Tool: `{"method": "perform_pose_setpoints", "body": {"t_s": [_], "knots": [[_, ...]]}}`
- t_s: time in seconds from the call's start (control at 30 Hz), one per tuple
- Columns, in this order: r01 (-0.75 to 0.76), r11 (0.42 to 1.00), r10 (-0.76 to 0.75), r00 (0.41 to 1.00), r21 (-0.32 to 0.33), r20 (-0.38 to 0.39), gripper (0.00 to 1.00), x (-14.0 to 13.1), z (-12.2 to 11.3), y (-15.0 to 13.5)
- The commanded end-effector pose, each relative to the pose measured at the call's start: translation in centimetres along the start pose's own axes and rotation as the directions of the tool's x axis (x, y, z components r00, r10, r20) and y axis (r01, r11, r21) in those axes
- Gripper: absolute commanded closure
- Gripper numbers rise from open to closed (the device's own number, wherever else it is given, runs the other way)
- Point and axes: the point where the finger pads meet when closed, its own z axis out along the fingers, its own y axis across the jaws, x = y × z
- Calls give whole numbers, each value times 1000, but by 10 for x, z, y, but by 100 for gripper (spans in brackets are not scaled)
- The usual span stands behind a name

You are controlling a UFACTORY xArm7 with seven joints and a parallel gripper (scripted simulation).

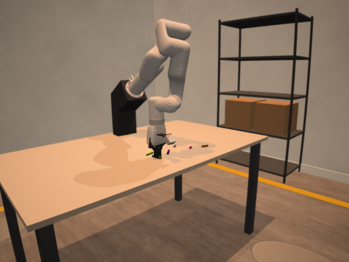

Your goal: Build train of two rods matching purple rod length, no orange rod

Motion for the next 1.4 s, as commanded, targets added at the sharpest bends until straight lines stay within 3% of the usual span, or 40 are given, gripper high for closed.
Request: {"method": "perform_pose_setpoints", "body": {"t_s": [0.0, 1.27, 1.37], "knots": [[-1, 1000, 1, 1000, -1, -1, 96, 0, 1, 1], [-1, 1000, 1, 1000, -1, -1, 96, 0, 1, 1], [-1, 1000, 1, 1000, -1, -1, 92, 0, 1, 1]]}}
